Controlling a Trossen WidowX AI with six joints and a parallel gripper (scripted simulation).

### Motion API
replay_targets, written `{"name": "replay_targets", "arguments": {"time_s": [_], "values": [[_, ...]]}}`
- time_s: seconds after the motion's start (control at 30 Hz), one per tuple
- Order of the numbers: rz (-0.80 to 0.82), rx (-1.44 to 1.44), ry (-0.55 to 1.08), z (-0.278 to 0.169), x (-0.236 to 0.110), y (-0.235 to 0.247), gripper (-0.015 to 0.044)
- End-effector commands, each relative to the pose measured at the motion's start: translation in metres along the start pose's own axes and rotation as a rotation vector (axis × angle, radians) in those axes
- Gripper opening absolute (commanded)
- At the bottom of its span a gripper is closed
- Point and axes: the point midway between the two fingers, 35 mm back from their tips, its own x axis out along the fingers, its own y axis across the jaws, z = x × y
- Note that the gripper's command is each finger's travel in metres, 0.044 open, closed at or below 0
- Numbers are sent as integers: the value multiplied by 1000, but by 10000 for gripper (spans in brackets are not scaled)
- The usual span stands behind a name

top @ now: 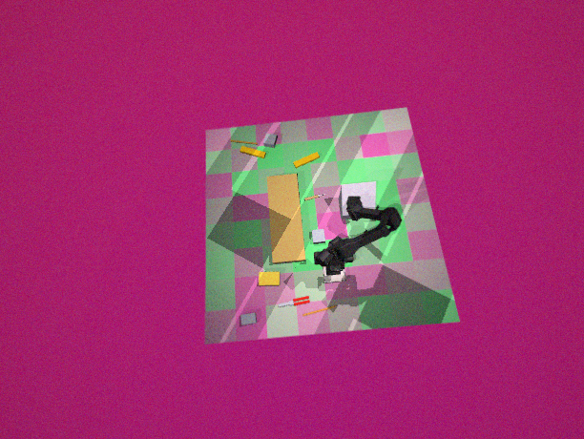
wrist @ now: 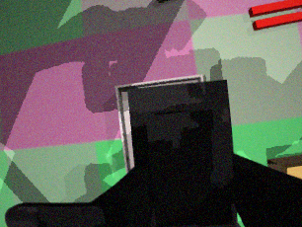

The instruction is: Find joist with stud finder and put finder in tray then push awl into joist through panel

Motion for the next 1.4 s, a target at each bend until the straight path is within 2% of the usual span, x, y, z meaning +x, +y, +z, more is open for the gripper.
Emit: {"name": "replay_targets", "arguments": {"time_s": [0.0,1.37], "values": [[11,-35,-16,2,-1,11,0],[13,-37,-11,-14,56,6,0]]}}
